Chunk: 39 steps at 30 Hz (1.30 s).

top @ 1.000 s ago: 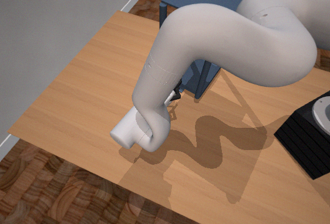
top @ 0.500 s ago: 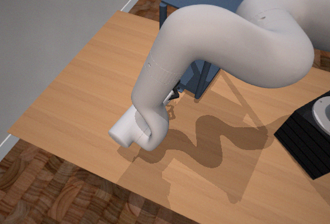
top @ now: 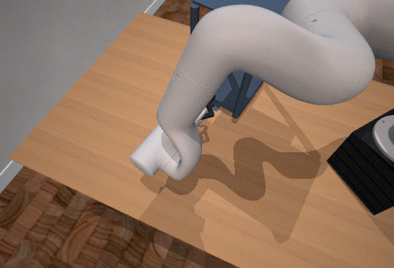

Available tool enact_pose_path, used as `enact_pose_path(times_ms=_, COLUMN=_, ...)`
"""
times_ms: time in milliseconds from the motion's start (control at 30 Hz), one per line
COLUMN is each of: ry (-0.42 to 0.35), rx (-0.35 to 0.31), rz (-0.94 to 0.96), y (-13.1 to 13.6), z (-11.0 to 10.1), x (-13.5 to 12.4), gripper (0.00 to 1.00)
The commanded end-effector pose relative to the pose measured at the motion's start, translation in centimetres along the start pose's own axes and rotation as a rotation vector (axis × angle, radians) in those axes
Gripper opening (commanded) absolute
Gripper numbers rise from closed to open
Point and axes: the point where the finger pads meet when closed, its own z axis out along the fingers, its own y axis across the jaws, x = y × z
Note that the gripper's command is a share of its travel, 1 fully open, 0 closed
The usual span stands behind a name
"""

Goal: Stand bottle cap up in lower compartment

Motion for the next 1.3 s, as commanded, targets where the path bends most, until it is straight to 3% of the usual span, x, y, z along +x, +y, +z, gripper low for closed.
enact_pose_path(times_ms=0, ry=-0.001, rx=0.000, rz=0.002, y=-0.1, z=0.1, x=0.1, gripper=0.00)
enact_pose_path(times_ms=533, ry=-0.001, rx=0.000, rz=0.002, y=-0.1, z=1.7, x=0.1, gripper=0.00)
enact_pose_path(times_ms=1267, ry=-0.001, rx=0.000, rz=0.002, y=-0.1, z=6.8, x=0.1, gripper=0.00)
